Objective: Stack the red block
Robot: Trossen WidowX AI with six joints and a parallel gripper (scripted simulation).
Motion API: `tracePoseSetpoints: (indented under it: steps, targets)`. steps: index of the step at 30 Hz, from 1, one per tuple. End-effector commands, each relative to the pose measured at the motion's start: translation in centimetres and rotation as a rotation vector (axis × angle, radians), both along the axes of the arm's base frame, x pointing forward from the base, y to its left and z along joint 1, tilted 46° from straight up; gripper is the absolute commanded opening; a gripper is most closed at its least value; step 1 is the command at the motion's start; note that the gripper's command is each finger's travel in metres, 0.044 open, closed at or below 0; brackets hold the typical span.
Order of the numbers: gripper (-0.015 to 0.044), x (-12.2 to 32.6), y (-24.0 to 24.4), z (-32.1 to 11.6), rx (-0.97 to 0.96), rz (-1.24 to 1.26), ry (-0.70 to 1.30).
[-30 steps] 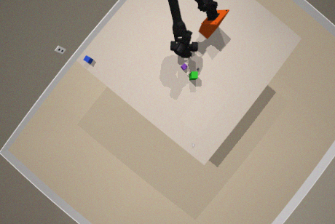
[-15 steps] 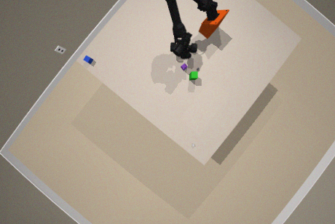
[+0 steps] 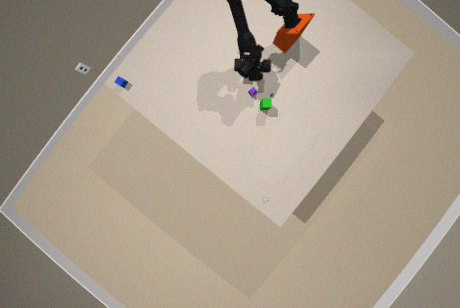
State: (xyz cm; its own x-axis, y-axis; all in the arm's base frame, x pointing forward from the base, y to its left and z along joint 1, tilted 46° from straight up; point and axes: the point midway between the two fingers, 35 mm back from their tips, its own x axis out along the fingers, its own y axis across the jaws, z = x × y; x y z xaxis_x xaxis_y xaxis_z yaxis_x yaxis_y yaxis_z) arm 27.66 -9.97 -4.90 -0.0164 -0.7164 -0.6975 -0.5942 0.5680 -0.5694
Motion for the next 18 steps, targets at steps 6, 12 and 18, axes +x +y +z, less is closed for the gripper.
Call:
tracePoseSetpoints:
  steps: [6,12,18]
  targets:
    - [0.0256,-0.11,-0.04,0.04,-0.006,0.003,0.006]
    - [0.0177,-0.11,-0.04,0.04,-0.006,0.003,0.006]
    - [0.0059,-0.02,0.53,0.53,-0.005,0.003,0.005]
